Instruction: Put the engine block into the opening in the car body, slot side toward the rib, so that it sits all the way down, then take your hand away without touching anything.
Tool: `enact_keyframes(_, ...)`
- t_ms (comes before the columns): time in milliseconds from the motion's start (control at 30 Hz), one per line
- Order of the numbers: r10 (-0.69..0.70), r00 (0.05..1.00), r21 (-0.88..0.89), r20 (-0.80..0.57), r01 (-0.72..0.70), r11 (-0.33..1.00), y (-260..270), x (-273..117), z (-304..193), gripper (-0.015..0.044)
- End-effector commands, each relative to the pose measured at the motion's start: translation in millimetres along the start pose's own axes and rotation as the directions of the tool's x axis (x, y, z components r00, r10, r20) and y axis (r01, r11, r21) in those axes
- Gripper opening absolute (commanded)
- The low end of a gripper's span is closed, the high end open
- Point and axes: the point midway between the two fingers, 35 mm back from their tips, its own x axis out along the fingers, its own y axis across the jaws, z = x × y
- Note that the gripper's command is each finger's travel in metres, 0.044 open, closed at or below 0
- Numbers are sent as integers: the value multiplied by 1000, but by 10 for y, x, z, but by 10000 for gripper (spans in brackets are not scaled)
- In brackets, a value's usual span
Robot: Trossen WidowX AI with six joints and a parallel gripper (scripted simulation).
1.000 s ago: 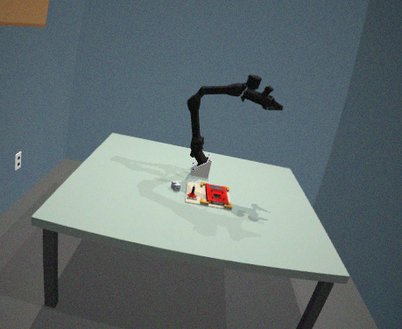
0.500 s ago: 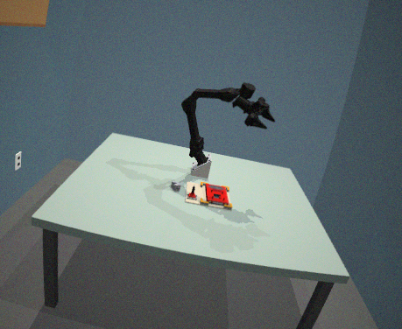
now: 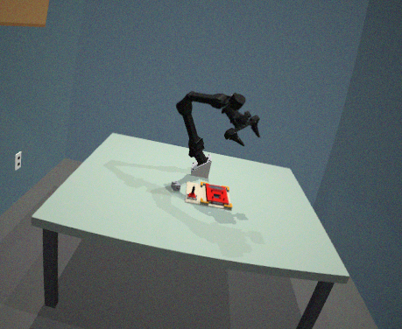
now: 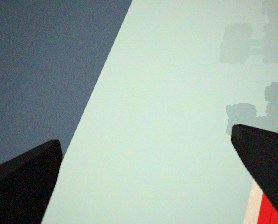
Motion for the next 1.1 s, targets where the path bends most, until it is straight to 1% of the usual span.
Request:
enact_keyframes(0,-79,996,119,-43,83,989,-356,26,-80,440)
enact_keyframes(267,-206,970,321,-130,238,917,-964,23,-259,440)
enact_keyframes(500,-306,927,473,-216,374,798,-1482,-37,-462,440)
enact_keyframes(767,-401,857,605,-324,514,608,-2050,-184,-750,440)
enact_keyframes(1067,-475,754,692,-453,634,346,-2607,-425,-1141,440)
